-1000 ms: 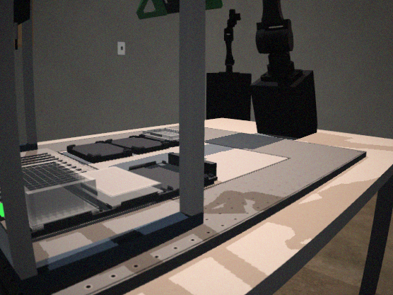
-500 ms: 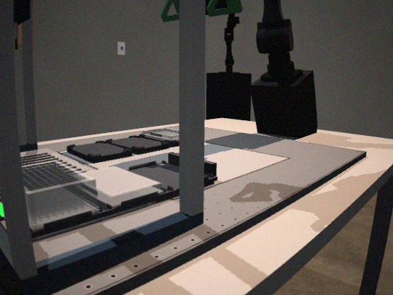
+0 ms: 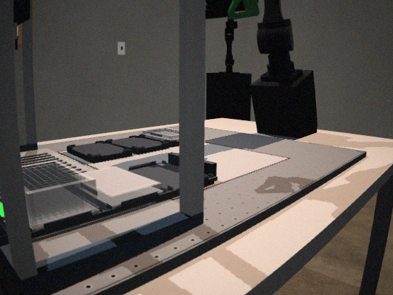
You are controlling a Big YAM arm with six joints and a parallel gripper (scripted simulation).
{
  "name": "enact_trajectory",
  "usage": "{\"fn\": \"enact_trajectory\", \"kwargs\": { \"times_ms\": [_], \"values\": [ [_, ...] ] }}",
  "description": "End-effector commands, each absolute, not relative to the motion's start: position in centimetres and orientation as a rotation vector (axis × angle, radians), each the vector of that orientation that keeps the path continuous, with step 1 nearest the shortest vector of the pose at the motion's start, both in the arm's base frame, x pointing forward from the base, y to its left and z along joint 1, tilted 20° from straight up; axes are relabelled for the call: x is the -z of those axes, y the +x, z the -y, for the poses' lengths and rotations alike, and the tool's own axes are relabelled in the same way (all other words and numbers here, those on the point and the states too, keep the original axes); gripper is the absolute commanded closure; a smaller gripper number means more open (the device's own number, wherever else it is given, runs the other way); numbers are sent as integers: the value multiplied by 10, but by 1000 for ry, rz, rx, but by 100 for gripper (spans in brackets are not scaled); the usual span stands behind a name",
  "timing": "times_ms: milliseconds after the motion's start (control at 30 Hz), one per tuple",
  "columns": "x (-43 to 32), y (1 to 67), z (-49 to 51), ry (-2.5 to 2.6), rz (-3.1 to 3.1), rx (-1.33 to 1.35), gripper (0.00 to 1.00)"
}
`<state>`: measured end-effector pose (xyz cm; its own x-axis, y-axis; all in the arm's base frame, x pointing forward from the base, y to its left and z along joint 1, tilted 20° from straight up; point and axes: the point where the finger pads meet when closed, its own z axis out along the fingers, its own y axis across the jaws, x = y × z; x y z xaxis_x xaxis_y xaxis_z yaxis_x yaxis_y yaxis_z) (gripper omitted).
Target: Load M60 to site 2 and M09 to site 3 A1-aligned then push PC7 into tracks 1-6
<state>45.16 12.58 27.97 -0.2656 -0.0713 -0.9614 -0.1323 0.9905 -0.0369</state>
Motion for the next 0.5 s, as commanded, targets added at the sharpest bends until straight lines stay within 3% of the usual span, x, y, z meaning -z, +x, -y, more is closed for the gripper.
{"fn": "enact_trajectory", "kwargs": {
  "times_ms": [0, 467],
  "values": [
    [-300, 466, -131, -128, -1876, -80, 0],
    [-251, 485, -128, -138, -2277, -46, 0]
  ]
}}
